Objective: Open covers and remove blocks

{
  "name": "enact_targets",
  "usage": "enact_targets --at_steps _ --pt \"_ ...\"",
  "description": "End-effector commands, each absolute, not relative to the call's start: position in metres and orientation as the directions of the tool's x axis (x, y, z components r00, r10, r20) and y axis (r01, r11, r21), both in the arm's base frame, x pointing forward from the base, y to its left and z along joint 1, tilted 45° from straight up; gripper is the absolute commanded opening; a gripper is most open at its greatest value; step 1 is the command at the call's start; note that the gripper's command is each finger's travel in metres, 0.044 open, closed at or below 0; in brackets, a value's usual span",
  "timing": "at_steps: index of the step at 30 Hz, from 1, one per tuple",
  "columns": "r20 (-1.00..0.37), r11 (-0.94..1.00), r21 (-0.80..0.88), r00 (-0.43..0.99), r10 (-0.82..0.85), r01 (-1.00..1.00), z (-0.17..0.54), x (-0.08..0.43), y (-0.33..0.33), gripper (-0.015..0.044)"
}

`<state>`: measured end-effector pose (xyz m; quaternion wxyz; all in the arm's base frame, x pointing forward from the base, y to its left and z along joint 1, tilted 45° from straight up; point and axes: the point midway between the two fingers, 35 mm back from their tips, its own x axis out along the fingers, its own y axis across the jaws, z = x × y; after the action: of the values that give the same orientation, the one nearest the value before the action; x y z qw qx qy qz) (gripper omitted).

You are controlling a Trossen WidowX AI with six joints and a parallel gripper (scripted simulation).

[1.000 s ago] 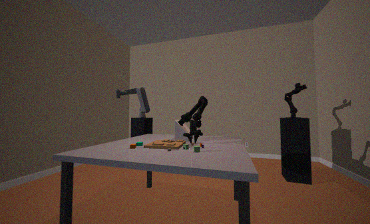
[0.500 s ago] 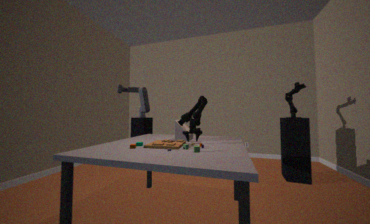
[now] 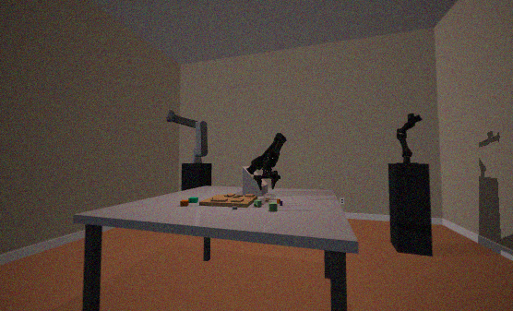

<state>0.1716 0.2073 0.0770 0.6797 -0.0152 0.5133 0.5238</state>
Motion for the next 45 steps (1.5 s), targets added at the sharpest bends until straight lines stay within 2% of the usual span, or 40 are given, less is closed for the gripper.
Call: enact_targets --at_steps 1,3,20,45 --pt "-0.706 0.444 0.515 -0.069 0.705 -0.733 0.088 0.173 0.201 0.044" --pt "-0.705 0.444 0.515 -0.069 0.705 -0.733 0.09 0.173 0.2 0.044" --pt "-0.736 0.633 0.617 -0.057 0.675 -0.468 0.069 0.24 0.181 0.0" --pt "-0.75 0.752 0.656 -0.061 0.659 0.066 0.001 0.332 0.115 0.0"
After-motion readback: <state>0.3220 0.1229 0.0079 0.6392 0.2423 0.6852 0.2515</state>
